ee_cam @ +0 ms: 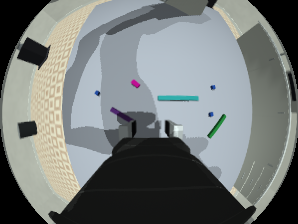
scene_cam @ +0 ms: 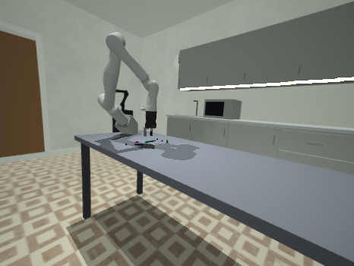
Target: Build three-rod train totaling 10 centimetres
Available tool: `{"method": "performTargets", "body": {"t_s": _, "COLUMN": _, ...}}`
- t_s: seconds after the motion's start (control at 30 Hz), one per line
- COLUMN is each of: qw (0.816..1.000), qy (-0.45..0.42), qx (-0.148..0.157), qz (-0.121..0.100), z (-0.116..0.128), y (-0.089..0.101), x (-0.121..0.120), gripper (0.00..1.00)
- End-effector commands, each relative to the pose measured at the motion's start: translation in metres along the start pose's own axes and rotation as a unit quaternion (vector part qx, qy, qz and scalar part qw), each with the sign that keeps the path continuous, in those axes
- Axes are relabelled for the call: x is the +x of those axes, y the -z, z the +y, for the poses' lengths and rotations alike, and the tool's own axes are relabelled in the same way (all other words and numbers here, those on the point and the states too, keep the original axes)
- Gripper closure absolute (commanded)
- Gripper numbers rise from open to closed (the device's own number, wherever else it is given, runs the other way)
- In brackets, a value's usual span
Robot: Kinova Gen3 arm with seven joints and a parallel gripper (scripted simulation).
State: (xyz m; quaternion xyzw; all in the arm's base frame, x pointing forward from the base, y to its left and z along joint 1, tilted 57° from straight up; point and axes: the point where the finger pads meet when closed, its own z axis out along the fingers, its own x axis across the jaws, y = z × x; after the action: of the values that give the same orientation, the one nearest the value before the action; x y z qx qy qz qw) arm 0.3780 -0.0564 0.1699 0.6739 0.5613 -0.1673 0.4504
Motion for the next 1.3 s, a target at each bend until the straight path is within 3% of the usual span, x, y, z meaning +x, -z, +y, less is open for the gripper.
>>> {"method": "performTargets", "body": {"t_s": 0.0, "qw": 1.000, "qy": 0.000, "qx": -0.001, "qz": 0.000, "z": 0.000, "y": 0.000, "x": 0.000, "gripper": 0.00}}
{"method": "performTargets", "body": {"t_s": 0.27, "qw": 1.000, "qy": 0.016, "qx": 0.000, "qz": 0.000, "z": -0.003, "y": 0.002, "x": -0.005, "gripper": 0.00}}
{"method": "performTargets", "body": {"t_s": 0.43, "qw": 0.996, "qy": 0.094, "qx": 0.004, "qz": -0.003, "z": -0.017, "y": 0.007, "x": -0.031, "gripper": 0.00}}
{"method": "performTargets", "body": {"t_s": 0.57, "qw": 0.980, "qy": 0.201, "qx": 0.007, "qz": -0.004, "z": -0.035, "y": 0.011, "x": -0.063, "gripper": 0.00}}
{"method": "performTargets", "body": {"t_s": 0.63, "qw": 0.980, "qy": 0.201, "qx": 0.007, "qz": -0.004, "z": -0.035, "y": 0.011, "x": -0.063, "gripper": 0.00}}
{"method": "performTargets", "body": {"t_s": 0.83, "qw": 0.927, "qy": 0.374, "qx": 0.006, "qz": -0.002, "z": -0.060, "y": 0.011, "x": -0.107, "gripper": 0.00}}
{"method": "performTargets", "body": {"t_s": 1.0, "qw": 0.884, "qy": 0.467, "qx": 0.002, "qz": 0.000, "z": -0.071, "y": 0.008, "x": -0.127, "gripper": 0.00}}
{"method": "performTargets", "body": {"t_s": 1.1, "qw": 0.872, "qy": 0.489, "qx": 0.000, "qz": 0.000, "z": -0.073, "y": 0.007, "x": -0.131, "gripper": 0.00}}
{"method": "performTargets", "body": {"t_s": 1.27, "qw": 0.870, "qy": 0.493, "qx": 0.000, "qz": 0.000, "z": -0.073, "y": 0.006, "x": -0.132, "gripper": 0.00}}
